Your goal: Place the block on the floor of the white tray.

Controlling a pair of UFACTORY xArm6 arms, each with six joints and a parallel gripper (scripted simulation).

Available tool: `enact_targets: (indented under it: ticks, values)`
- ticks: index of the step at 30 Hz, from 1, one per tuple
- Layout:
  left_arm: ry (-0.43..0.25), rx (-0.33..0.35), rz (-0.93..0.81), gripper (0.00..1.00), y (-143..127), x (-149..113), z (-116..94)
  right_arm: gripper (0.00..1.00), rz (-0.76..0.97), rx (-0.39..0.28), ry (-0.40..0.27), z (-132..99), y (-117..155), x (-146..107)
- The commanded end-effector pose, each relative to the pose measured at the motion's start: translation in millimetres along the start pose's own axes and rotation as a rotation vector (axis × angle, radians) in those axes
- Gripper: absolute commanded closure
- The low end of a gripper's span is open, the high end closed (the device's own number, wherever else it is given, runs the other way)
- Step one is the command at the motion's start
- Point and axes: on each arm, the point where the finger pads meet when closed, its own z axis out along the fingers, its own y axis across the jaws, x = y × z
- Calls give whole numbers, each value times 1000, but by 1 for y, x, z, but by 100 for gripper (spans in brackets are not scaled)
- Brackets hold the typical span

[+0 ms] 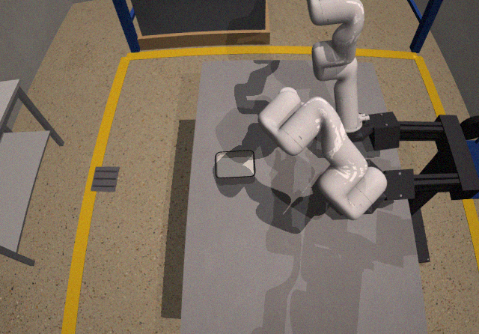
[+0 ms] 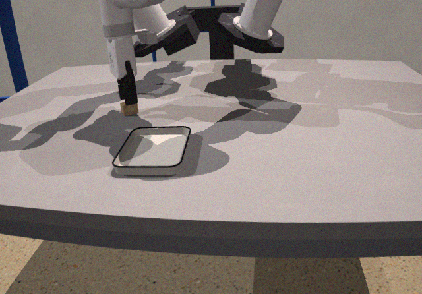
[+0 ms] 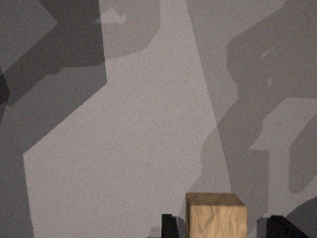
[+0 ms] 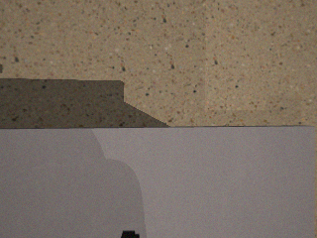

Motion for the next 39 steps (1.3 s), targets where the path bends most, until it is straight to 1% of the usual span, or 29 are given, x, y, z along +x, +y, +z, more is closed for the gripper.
enact_targets:
  ticks: [1,18,31,39]
  values:
    - [-3,0,-1,47,0,-1,-1,0,0,0,4,-1,0,1]
    - [-3,0,-1,47,0,-1,1,0,0,0,4,-1,0,1]
    - [-3,0,-1,47,0,-2,23,0,0,0,4,-1,0,1]
    - [-3,0,-1,47,0,-2,26,0,0,0,4,-1,0,1]
